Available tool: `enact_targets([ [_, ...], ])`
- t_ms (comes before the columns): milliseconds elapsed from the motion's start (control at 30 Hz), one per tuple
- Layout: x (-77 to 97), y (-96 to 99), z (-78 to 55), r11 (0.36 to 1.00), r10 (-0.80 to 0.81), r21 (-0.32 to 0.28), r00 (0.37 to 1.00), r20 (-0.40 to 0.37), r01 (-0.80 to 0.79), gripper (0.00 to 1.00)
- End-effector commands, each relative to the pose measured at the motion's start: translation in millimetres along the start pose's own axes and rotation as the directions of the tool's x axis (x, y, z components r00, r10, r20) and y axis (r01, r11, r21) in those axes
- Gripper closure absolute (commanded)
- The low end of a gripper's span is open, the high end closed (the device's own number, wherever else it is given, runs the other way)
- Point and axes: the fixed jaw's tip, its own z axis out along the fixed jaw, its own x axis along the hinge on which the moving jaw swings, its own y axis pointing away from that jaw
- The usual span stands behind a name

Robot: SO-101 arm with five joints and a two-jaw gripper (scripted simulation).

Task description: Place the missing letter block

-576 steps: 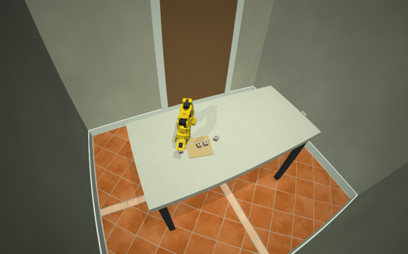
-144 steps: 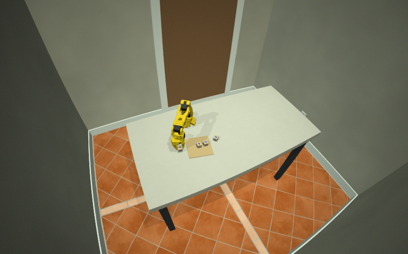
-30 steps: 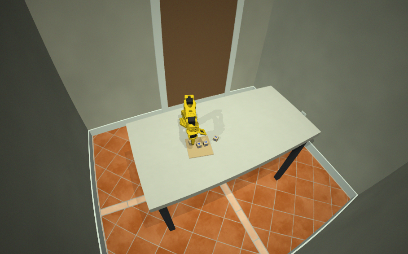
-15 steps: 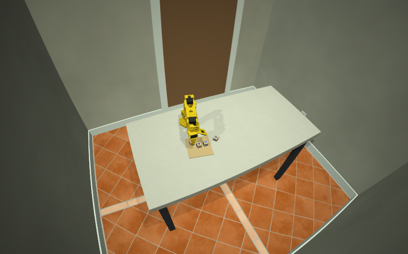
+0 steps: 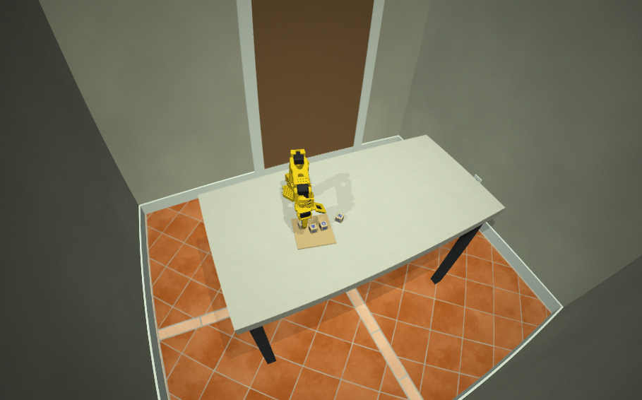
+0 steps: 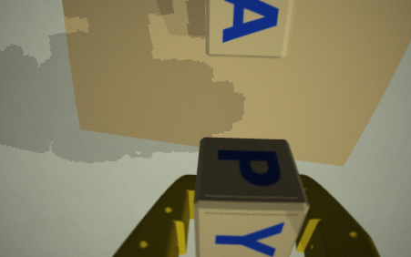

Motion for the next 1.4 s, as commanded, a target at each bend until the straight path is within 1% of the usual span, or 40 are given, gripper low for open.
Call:
enact_targets([
  [0, -0.2, -13.3, -19.0, 0.991, 0.003, 0.133, 1.000, -0.024, 0.001, 1.00],
  [367, -1.0, -13.5, -18.7, 0.991, 0.003, 0.133, 1.000, -0.024, 0.000, 1.00],
  [633, -1.0, -14.1, -13.8, 0.991, 0.004, 0.133, 1.000, -0.024, 0.000, 1.00],
  [933, -1.0, -14.2, -12.7, 0.991, 0.004, 0.133, 1.000, -0.024, 0.000, 1.00],
  [1200, -0.8, -14.2, -7.7, 0.991, 0.003, 0.133, 1.000, -0.024, 0.000, 1.00],
  [1367, -0.8, -14.2, -7.0, 0.991, 0.003, 0.133, 1.000, -0.024, 0.000, 1.00],
])
